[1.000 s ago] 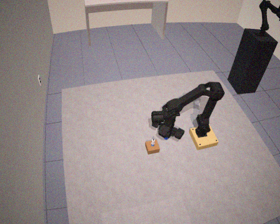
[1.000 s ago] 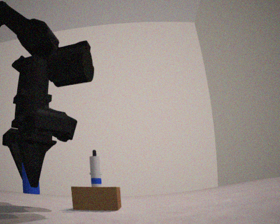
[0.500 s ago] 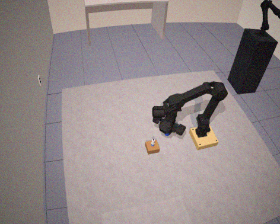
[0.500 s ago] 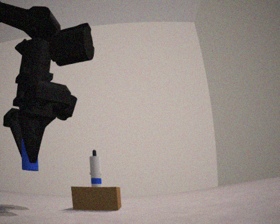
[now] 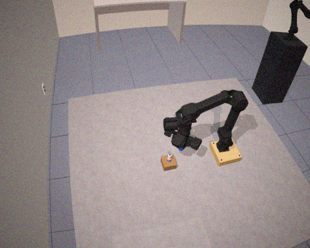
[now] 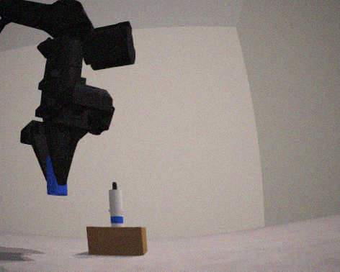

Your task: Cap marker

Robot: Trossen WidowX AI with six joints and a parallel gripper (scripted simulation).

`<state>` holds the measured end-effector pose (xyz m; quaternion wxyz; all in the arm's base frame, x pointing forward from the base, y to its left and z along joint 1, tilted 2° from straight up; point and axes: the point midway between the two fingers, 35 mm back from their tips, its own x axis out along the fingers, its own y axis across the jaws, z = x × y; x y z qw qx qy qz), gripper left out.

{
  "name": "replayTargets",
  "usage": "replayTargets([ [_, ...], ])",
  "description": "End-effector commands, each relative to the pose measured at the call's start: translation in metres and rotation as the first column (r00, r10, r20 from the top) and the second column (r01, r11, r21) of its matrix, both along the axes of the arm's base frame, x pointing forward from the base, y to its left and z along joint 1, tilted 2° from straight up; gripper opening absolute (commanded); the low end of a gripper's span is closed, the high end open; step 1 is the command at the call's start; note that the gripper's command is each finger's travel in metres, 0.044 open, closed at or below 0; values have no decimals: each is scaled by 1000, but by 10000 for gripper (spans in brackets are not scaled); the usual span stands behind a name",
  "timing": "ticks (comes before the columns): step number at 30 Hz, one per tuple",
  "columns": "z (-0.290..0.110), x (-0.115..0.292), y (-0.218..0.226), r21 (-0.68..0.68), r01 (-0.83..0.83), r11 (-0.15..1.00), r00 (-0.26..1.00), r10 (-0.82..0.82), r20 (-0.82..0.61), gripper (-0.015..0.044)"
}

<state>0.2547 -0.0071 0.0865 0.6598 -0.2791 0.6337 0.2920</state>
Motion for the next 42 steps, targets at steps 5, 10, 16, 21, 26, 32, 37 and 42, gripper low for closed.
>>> replayTargets([
  [5,10,15,6,-2,5,1000,1000,-5,3,0],
  [10,16,24,10,-2,6,1000,1000,-6,4,0],
  [16,23,35,16,-1,6,1000,1000,-6,5,0],
  [21,29,44,21,0,6,1000,1000,-6,6,0],
  [26,34,52,27,0,7,1000,1000,-7,7,0],
  [32,40,62,34,1,7,1000,1000,-7,8,0],
  [37,44,68,38,2,7,1000,1000,-7,8,0],
  [42,39,68,38,2,7,1000,1000,-7,8,0],
])
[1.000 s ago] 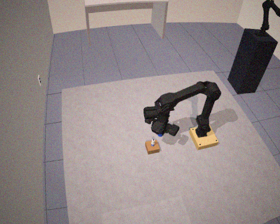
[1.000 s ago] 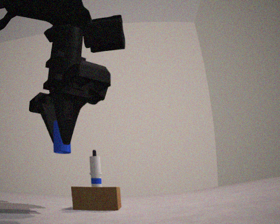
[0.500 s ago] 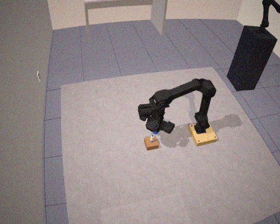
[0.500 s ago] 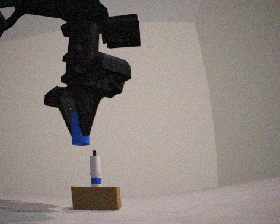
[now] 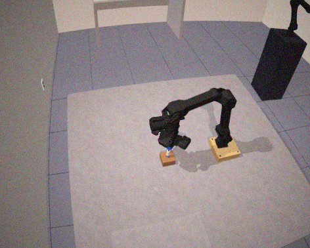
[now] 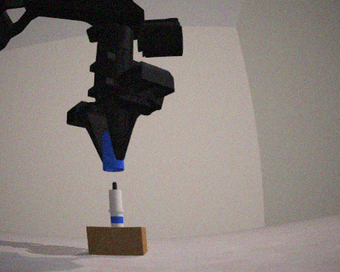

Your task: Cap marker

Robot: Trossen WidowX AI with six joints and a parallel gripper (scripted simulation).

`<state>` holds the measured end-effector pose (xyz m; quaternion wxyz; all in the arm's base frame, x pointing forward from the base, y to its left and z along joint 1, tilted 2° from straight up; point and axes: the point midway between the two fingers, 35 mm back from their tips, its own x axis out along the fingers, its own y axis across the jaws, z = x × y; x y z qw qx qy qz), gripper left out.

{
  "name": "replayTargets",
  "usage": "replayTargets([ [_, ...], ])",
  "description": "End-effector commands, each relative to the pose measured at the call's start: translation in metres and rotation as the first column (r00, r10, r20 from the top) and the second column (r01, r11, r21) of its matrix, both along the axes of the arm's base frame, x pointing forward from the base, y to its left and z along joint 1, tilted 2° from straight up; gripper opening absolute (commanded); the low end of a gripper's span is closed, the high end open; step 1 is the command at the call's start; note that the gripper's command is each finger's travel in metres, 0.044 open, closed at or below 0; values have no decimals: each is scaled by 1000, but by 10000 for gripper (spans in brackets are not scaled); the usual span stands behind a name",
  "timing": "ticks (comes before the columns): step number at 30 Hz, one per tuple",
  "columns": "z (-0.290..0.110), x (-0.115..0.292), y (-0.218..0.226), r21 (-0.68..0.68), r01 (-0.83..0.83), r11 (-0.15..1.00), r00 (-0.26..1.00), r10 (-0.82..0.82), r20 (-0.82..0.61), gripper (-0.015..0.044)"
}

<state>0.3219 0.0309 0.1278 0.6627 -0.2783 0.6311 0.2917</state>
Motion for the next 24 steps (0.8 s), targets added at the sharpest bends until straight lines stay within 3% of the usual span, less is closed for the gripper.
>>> replayTargets([
  [1,-3,1,0,-2,5,1000,1000,-5,1,0],
  [24,-35,3,1,-2,5,1000,1000,-5,1,0],
])
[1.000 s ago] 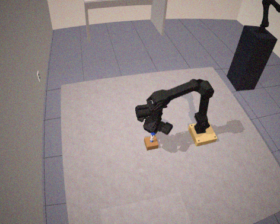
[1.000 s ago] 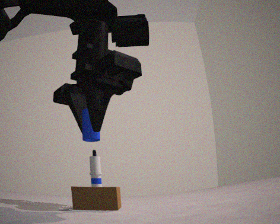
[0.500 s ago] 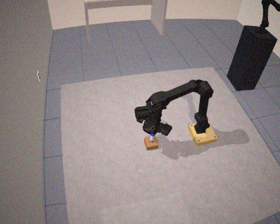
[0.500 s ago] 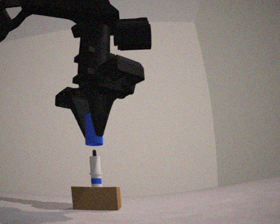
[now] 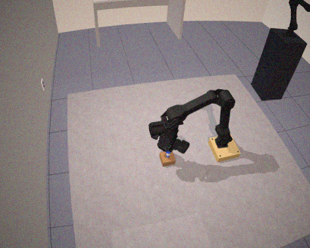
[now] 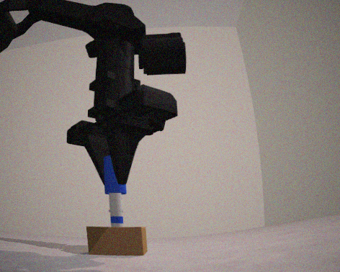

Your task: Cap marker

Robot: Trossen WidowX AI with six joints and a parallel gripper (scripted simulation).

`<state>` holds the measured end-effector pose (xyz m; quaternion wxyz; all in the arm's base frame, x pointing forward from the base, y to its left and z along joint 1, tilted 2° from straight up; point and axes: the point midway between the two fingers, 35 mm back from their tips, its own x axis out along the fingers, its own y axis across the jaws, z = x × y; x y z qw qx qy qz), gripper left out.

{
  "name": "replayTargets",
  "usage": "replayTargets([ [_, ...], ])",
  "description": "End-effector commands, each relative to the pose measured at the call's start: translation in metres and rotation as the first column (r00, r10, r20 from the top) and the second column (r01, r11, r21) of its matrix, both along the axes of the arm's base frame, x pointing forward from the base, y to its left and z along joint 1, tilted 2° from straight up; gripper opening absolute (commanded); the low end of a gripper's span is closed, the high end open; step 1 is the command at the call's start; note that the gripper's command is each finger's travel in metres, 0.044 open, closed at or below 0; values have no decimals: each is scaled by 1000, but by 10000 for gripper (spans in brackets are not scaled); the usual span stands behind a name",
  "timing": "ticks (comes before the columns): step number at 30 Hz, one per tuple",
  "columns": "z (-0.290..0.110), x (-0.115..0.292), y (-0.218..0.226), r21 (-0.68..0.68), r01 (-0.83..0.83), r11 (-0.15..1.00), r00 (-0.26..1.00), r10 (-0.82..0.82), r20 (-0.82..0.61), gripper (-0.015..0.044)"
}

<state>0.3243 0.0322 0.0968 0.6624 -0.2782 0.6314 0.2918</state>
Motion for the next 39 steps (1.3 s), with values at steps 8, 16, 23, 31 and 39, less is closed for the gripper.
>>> replayTargets([
  [8,-16,0,0,-2,6,1000,1000,-6,2,0],
  [16,-23,0,0,-2,6,1000,1000,-6,2,0],
  [23,-23,-1,1,0,0,1000,1000,0,-1,184],
  [31,-23,-1,1,0,0,1000,1000,0,-1,394],
  [39,42,-2,-1,0,0,1000,1000,0,-2,440],
])
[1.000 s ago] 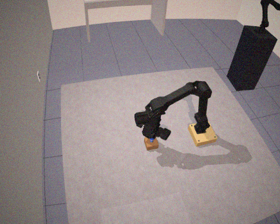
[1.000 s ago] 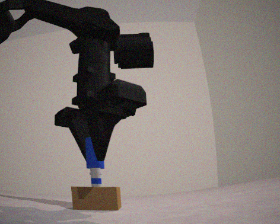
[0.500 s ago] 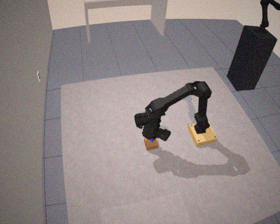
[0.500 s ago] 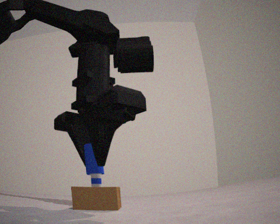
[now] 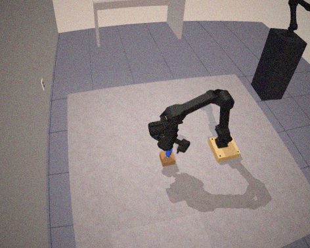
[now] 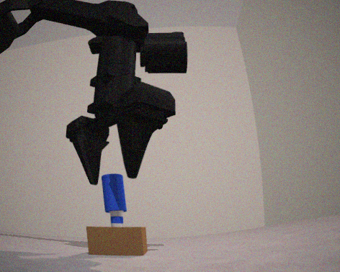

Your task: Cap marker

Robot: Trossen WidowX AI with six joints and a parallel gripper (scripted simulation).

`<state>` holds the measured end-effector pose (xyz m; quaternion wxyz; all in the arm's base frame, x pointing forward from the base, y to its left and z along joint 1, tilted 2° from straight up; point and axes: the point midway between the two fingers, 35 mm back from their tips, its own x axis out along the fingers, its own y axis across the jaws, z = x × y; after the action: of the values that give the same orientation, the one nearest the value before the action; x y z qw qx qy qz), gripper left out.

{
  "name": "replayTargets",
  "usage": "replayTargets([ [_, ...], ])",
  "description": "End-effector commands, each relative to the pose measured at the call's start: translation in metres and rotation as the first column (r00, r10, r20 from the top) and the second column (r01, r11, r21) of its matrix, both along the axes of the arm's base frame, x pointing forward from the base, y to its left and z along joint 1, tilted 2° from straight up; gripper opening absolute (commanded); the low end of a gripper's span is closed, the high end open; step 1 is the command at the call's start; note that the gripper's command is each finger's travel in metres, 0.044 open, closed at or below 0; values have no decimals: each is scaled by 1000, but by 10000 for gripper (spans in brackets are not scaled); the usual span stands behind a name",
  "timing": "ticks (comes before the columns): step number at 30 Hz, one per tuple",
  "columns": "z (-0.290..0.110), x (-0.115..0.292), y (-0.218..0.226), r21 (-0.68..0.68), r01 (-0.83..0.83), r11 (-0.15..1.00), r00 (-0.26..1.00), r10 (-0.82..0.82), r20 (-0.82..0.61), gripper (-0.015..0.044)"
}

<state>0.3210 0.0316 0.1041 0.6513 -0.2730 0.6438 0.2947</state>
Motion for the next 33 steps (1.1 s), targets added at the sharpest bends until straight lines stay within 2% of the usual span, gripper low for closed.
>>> replayTargets([
  [1,42,1,-1,3,-3,1000,999,3,33,440],
  [4,45,0,-1,3,-3,1000,999,3,33,440],
  [6,44,0,-1,4,60,998,998,-60,31,388],
  [9,41,-1,0,11,325,946,945,-325,22,309],
  [12,37,-2,1,15,581,814,813,-581,10,230],
  [14,36,-2,1,16,679,734,734,-679,5,177],
  [21,36,-2,1,16,690,723,723,-690,4,0],
  [33,32,-2,2,16,690,723,723,-690,4,0],
])
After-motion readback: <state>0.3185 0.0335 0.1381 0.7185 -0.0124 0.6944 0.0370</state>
